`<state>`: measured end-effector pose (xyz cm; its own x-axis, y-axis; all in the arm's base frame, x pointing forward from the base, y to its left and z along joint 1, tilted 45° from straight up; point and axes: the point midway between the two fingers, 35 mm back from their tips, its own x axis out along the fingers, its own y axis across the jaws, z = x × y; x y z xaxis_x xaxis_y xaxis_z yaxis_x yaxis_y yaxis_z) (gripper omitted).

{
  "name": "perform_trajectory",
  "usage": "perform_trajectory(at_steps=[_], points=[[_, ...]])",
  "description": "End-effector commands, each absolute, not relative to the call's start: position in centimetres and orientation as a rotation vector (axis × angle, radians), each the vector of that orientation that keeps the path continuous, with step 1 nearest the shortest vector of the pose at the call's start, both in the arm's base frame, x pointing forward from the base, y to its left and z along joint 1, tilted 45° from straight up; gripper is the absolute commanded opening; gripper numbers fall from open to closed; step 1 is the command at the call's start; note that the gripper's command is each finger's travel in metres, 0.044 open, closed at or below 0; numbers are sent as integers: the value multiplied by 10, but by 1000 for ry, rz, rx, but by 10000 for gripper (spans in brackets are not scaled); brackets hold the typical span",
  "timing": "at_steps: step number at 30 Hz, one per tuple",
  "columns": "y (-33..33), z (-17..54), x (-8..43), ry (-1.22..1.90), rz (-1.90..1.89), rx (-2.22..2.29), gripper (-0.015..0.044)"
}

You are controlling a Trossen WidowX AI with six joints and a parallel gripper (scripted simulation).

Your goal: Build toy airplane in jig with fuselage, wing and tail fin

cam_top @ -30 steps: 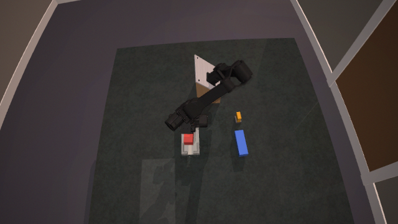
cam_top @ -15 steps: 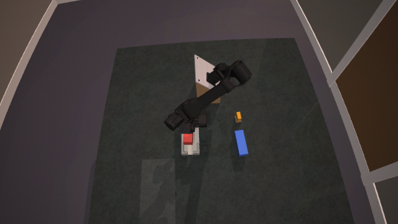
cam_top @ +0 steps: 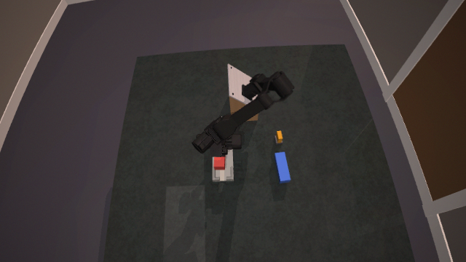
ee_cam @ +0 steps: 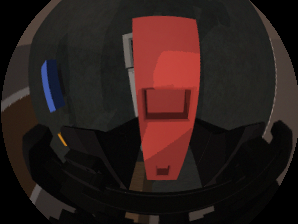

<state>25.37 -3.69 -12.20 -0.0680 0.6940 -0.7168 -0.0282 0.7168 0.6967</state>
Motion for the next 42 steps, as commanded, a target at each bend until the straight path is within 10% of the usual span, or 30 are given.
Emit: perform_trajectory(at_steps=[1, 23, 33, 42], points=[[-33, -127, 252, 1543, 646, 570, 197], [-13, -147, 249, 1543, 648, 572, 197], [-13, -146, 249, 1547, 650, 561, 33], [-13, -146, 249, 1547, 650, 561, 269]])
